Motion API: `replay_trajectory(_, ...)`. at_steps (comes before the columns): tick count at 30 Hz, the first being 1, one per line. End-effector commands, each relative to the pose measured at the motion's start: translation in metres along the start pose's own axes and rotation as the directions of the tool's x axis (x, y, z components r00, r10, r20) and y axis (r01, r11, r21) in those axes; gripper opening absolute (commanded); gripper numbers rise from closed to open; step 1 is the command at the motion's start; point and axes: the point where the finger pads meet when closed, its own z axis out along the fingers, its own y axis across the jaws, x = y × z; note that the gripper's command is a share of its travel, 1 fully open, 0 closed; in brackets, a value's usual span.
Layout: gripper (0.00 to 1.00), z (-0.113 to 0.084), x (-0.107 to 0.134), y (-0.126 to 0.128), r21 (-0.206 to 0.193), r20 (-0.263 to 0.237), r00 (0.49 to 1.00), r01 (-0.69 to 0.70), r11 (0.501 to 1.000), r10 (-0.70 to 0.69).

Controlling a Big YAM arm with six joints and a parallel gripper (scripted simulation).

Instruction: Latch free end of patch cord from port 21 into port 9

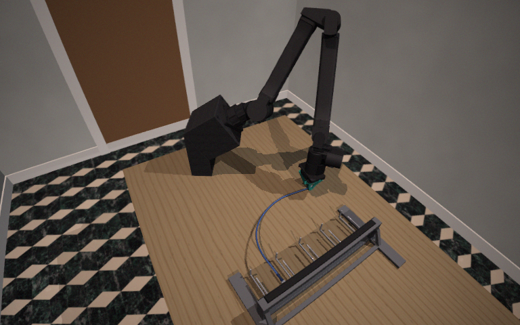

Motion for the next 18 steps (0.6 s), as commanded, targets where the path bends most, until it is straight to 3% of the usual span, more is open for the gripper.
replay_trajectory(1,0.36,-0.0029,0.0018,-0.0012,0.003,-0.007,1.0,-0.015,1.0,0.015)
replay_trajectory(18,0.36,-0.0024,-0.0073,-0.0019,0.0,0.006,1.0,-0.002,1.0,0.002)
